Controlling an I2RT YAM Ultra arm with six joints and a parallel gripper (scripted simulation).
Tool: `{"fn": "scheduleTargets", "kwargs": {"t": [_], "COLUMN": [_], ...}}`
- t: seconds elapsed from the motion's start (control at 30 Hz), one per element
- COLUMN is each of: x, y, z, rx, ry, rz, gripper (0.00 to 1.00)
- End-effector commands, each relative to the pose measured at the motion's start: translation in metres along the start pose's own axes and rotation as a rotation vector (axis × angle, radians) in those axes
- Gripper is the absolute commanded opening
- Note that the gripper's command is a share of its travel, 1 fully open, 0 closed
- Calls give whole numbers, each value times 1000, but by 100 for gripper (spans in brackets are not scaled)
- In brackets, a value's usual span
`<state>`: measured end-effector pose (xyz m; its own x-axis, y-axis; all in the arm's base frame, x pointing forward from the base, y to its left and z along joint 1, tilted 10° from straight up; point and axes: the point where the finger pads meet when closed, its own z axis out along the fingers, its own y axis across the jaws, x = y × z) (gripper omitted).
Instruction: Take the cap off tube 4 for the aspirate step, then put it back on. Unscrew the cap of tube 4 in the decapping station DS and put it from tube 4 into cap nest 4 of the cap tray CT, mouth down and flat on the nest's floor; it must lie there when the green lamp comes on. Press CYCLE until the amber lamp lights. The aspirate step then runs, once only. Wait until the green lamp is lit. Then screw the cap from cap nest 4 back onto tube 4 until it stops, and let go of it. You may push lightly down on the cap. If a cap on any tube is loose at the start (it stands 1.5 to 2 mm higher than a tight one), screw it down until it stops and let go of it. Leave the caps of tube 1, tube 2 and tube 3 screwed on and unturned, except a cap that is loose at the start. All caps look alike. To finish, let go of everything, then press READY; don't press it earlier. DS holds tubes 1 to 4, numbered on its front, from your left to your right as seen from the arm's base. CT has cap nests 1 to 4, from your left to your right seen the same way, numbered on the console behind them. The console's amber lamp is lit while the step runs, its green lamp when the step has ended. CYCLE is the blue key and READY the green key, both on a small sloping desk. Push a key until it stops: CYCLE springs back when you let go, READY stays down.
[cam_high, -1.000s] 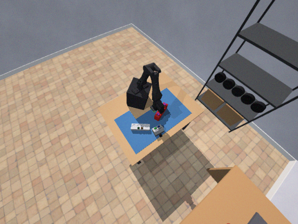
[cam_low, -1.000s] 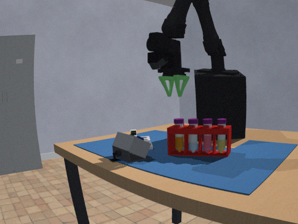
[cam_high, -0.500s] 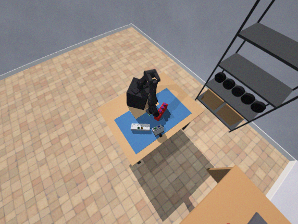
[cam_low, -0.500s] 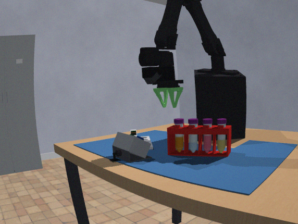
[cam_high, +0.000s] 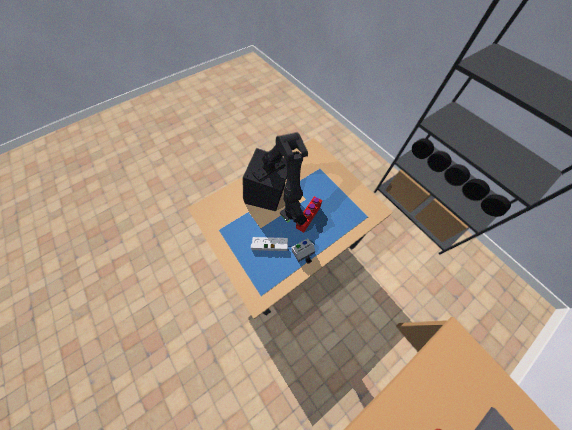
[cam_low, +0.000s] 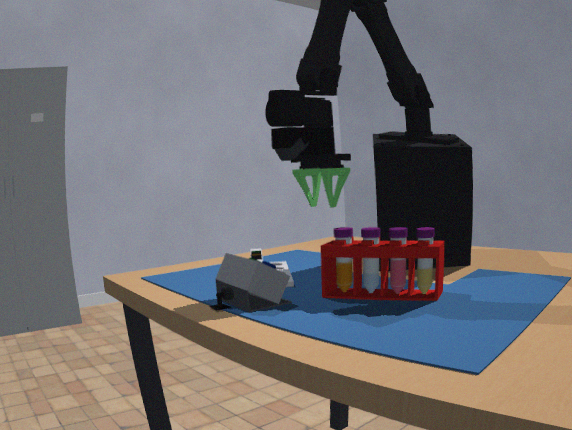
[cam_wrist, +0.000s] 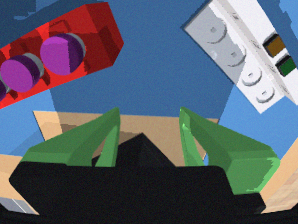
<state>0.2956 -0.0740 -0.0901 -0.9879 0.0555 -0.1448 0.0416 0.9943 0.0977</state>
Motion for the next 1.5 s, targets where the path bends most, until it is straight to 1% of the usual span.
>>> {"fn": "scheduleTargets", "kwargs": {"t": [0.0,0.07,0.1,0.13,0.17,0.2,0.23,0.27,0.3,0.33,0.4,0.47,0.5,0.53,0.57,0.6,0.63,0.67,0.7,0.73,0.77,0.83,0.87,0.9,0.97,1.03,1.07,1.13,1.37,1.47], "x": [-10,-17,-17,-21,-21,-24,-24,-28,-28,-32,-32,-39,-39,-39,-39,-39,-39,-39,-39,-39,-39,-39,-39,-39,-39,-39,-39,-38,-38,-38], "y": [15,30,30,37,37,45,45,52,53,60,60,75,75,76,76,76,76,76,76,76,76,76,76,76,76,76,76,76,76,76], "z": [-2,-2,-2,-2,-2,-2,-2,-2,-2,-2,-2,-2,-2,-2,-2,-2,-2,-2,-2,-2,-2,-2,-2,-2,-2,-2,-2,-2,-2,7], "rx": [-2,-4,-4,-5,-5,-5,-5,-6,-6,-7,-7,-9,-8,-9,-9,-10,-9,-10,-10,-10,-10,-12,-11,-12,-12,-12,-12,-14,-13,-13], "ry": [-12,-12,-12,-12,-12,-12,-11,-12,-11,-11,-11,-11,-11,-11,-10,-10,-10,-10,-10,-9,-9,-9,-9,-8,-8,-7,-7,-7,-6,-6], "rz": [152,319,319,402,402,477,485,555,569,641,641,800,819,893,902,977,985,1068,1069,1152,1152,1303,1319,1402,1402,1569,1569,1716,1731,1731], "gripper": [49,49,49,49,49,49,49,49,49,49,49,49,49,49,49,49,49,49,49,49,49,49,49,49,49,49,49,49,49,49]}}
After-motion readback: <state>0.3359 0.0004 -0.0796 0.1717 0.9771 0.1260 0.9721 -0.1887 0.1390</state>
